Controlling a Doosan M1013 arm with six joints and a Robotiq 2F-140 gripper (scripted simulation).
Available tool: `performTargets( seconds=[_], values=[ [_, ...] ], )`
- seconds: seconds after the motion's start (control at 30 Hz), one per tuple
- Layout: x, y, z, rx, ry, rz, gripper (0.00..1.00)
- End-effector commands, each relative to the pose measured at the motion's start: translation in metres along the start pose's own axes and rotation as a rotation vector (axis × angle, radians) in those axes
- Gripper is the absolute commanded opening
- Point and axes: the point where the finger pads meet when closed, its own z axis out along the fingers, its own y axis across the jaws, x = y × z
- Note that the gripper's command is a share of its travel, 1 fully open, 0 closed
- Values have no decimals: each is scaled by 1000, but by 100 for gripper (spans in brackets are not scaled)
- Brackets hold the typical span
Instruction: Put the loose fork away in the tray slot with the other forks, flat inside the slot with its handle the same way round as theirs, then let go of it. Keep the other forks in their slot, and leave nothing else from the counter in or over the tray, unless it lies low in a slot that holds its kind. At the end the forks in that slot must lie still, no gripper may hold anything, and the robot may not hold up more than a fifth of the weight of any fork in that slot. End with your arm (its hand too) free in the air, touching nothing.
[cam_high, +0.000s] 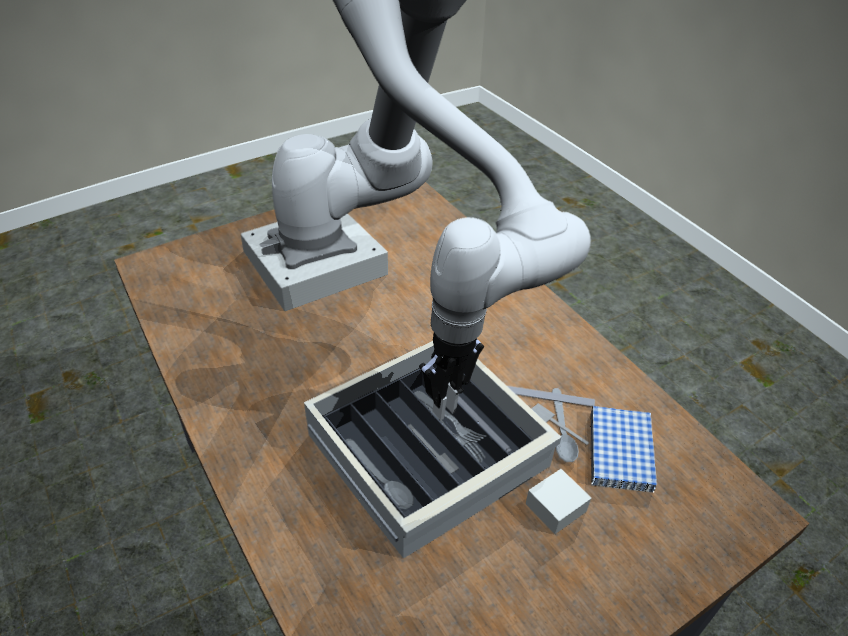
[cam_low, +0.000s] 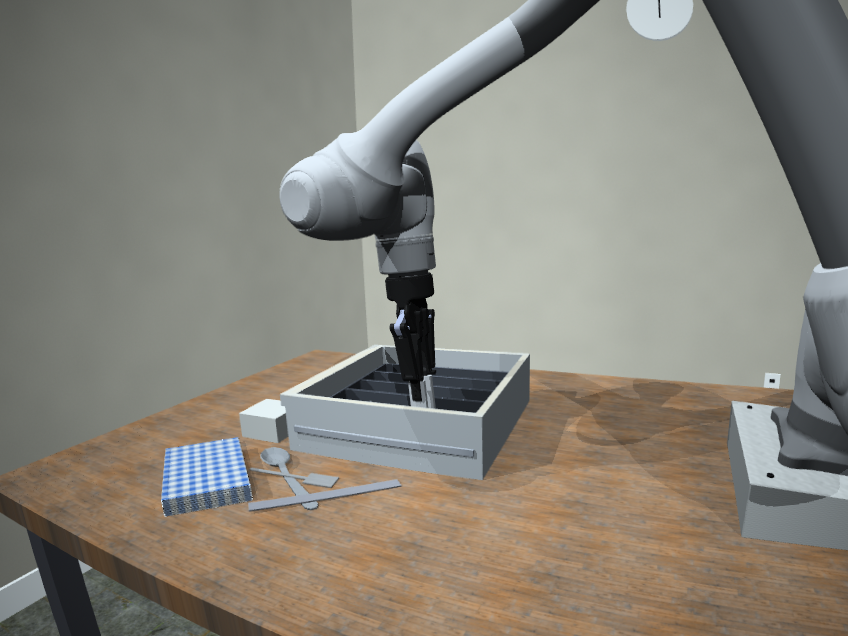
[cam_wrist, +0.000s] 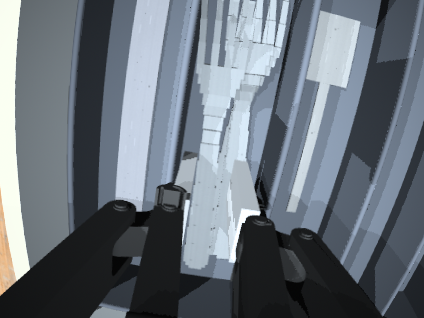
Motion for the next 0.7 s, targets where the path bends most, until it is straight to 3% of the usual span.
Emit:
performTargets(
  seconds=[0.0, 0.3, 0.67],
  values=[
    [-3, 1, 2, 0, -3, 2, 14],
    [-4, 1, -14, 0, -3, 2, 14],
    [-8, 1, -69, 0, -3, 2, 14]
  ],
)
